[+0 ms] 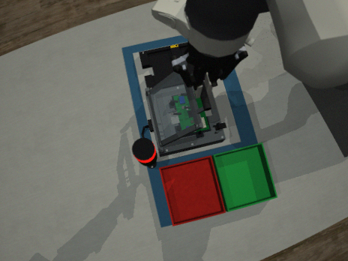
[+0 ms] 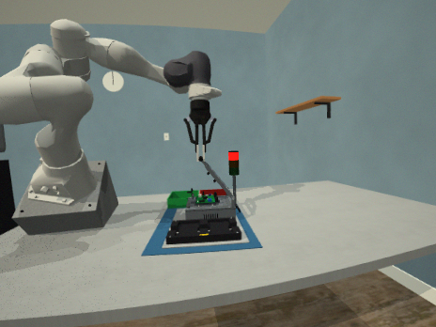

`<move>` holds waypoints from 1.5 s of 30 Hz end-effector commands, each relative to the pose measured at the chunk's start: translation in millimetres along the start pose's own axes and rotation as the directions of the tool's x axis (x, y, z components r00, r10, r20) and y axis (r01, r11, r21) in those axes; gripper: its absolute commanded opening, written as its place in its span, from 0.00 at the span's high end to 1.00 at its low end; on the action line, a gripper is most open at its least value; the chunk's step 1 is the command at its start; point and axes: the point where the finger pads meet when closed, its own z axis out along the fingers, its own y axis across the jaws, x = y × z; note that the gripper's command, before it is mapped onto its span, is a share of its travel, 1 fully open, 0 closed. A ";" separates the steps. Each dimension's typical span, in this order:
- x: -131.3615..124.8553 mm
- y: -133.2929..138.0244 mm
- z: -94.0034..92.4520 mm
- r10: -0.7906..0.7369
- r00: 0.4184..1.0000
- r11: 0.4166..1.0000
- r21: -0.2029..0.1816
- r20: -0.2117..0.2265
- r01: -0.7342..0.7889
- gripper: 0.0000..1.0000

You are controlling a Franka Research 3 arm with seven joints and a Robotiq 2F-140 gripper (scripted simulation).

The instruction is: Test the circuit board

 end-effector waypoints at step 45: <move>-0.7 -14.9 -12.0 -0.002 1.000 1.000 0.025 0.000 0.002 1.00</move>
